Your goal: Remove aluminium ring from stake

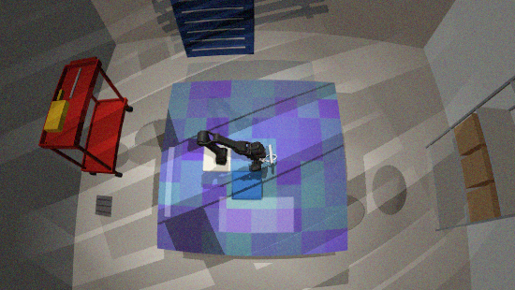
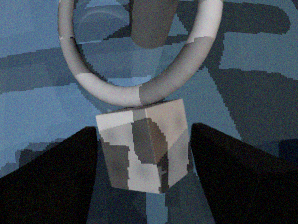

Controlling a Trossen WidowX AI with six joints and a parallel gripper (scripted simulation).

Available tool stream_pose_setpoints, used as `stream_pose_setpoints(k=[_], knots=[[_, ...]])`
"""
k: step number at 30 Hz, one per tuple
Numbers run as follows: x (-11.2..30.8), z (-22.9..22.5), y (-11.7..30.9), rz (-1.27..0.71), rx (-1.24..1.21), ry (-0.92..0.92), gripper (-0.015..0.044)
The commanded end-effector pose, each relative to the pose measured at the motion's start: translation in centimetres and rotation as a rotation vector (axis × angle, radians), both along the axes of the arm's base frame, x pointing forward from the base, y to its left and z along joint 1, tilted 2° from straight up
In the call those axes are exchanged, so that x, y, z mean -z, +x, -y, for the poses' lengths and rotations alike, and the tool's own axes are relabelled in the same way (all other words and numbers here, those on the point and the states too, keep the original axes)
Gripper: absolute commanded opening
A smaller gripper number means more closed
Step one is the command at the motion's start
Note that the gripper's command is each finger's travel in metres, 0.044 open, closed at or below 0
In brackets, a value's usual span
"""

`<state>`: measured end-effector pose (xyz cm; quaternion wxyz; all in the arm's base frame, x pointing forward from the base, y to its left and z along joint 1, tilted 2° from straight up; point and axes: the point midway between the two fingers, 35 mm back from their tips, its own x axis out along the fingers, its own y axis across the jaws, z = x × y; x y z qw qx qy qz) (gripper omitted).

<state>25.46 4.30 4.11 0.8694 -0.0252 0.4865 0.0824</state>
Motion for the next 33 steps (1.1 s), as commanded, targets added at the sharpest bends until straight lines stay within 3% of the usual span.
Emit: stream_pose_setpoints(k=[1,28,33], knots=[[-0.05,0.0,0.01,0.001,0.0,0.0,0.0187],[-0.07,0.0,0.01,0.001,0.0,0.0,0.0],[-0.7,0.03,0.06,0.001,0.002,0.0,0.0]])
